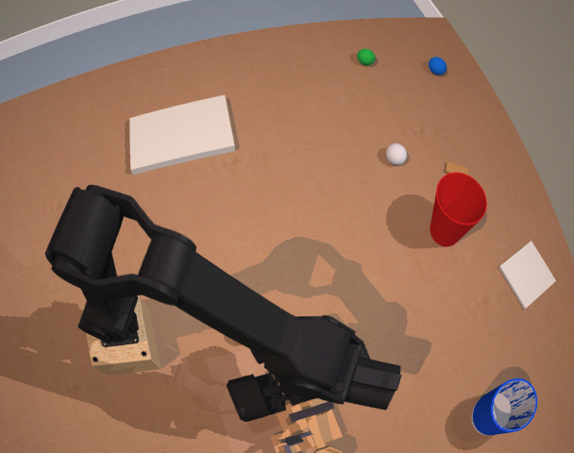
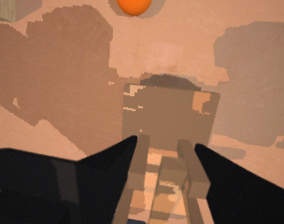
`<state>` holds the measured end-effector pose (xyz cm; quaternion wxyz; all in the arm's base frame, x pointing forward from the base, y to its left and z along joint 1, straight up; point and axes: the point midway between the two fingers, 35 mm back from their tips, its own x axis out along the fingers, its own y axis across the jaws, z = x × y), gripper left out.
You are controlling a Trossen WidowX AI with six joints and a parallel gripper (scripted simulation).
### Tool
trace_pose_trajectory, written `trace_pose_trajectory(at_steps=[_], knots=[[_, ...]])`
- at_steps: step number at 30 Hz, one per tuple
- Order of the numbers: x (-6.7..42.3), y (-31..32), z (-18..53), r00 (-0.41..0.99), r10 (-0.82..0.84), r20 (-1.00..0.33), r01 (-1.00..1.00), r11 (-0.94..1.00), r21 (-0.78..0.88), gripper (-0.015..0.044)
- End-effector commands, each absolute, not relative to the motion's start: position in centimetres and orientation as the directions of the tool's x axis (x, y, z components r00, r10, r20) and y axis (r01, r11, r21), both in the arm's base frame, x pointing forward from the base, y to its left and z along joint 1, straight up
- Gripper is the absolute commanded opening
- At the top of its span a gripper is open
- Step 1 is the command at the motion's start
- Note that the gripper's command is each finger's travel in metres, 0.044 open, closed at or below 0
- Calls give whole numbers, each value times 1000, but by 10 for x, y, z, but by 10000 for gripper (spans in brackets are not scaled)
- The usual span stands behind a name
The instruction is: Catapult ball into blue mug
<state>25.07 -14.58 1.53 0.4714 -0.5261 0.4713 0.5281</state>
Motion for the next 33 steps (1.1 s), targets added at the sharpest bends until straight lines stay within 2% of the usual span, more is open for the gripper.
trace_pose_trajectory(at_steps=[1,5,17,33], knots=[[255,-149,53,30,-17,-999,-993,-111,-28,0],[256,-149,53,30,-17,-999,-996,-89,-28,0],[257,-149,52,29,-15,-999,-950,311,-33,0],[273,-154,51,30,-14,-999,-646,763,-30,0]])
